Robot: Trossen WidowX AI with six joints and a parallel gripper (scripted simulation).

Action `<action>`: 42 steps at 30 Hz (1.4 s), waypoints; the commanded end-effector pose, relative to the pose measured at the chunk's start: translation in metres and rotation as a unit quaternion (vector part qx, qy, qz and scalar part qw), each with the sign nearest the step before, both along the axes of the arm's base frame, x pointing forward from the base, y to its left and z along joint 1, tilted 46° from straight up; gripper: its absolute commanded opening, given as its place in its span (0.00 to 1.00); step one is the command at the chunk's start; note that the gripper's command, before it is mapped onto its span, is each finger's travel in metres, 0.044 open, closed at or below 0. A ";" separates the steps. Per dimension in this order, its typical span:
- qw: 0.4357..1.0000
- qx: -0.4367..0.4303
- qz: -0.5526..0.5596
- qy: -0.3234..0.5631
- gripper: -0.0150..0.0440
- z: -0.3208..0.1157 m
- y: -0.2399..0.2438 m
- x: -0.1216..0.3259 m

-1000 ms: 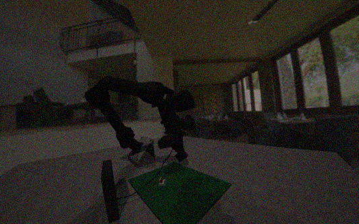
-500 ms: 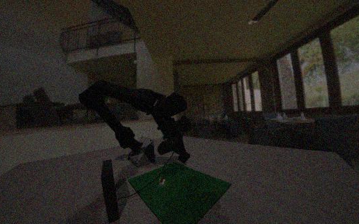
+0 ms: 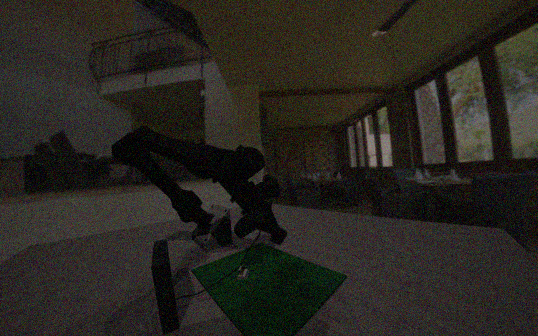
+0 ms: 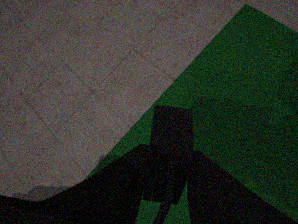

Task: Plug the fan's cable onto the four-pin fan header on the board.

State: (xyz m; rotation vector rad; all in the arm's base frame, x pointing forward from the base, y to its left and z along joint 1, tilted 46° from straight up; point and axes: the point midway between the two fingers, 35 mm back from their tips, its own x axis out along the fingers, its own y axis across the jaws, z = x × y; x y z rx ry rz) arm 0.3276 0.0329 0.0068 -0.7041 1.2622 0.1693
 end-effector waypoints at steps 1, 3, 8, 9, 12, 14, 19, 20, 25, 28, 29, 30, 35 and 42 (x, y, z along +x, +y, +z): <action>1.000 0.013 0.015 -0.020 0.25 0.001 -0.001 -0.002; 0.999 0.019 0.022 -0.029 0.25 0.001 -0.002 -0.002; 0.997 0.030 0.039 -0.054 0.25 0.003 -0.003 -0.003; 0.997 0.033 0.043 -0.059 0.25 0.003 -0.003 -0.003; 0.995 0.038 0.054 -0.075 0.25 0.004 -0.004 -0.004; 0.994 0.042 0.061 -0.085 0.25 0.005 -0.004 -0.004; 0.989 0.049 0.080 -0.112 0.25 0.008 -0.005 -0.006; 0.988 0.050 0.084 -0.118 0.25 0.009 -0.005 -0.006; 0.982 0.055 0.103 -0.146 0.25 0.012 -0.007 -0.009; 0.978 0.056 0.115 -0.163 0.25 0.015 -0.007 -0.010; 0.977 0.057 0.119 -0.168 0.25 0.015 -0.007 -0.011; 0.975 0.057 0.123 -0.174 0.25 0.016 -0.008 -0.011; 0.967 0.056 0.143 -0.203 0.25 0.021 -0.009 -0.015; 0.953 0.052 0.171 -0.244 0.25 0.028 -0.010 -0.021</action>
